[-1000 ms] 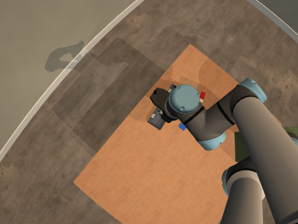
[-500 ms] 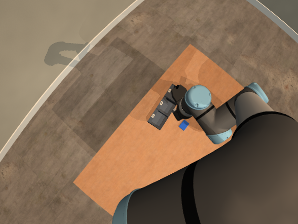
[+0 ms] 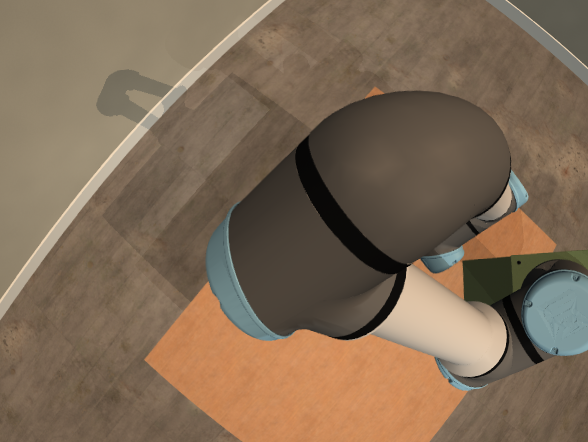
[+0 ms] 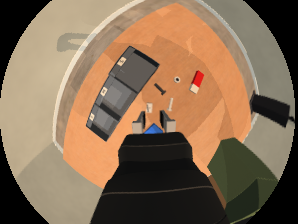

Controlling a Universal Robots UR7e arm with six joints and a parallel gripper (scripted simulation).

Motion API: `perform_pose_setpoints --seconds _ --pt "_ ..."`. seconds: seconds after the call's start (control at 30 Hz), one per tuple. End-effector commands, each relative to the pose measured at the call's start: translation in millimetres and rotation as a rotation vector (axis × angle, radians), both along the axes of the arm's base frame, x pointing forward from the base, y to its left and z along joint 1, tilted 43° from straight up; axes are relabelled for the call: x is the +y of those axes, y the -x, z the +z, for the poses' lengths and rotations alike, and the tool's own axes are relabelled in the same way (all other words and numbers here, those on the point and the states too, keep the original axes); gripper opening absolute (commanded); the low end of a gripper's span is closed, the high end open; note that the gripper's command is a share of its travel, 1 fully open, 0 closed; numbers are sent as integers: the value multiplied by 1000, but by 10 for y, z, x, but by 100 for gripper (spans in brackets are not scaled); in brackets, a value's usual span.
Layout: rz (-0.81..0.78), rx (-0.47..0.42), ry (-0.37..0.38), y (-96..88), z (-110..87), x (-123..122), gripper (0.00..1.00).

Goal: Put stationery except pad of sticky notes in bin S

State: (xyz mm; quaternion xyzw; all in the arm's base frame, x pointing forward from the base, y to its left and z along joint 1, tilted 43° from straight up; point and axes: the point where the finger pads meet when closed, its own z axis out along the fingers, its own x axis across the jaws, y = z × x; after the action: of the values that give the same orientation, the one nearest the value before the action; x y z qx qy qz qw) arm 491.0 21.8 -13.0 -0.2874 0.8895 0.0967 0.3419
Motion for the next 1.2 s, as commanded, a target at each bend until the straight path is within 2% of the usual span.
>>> perform_pose_setpoints --seconds 0.0,1.17 --pt "-135 7 -50 -27 -26 -11 62" --pt "-134 7 -50 -50 16 41 62"
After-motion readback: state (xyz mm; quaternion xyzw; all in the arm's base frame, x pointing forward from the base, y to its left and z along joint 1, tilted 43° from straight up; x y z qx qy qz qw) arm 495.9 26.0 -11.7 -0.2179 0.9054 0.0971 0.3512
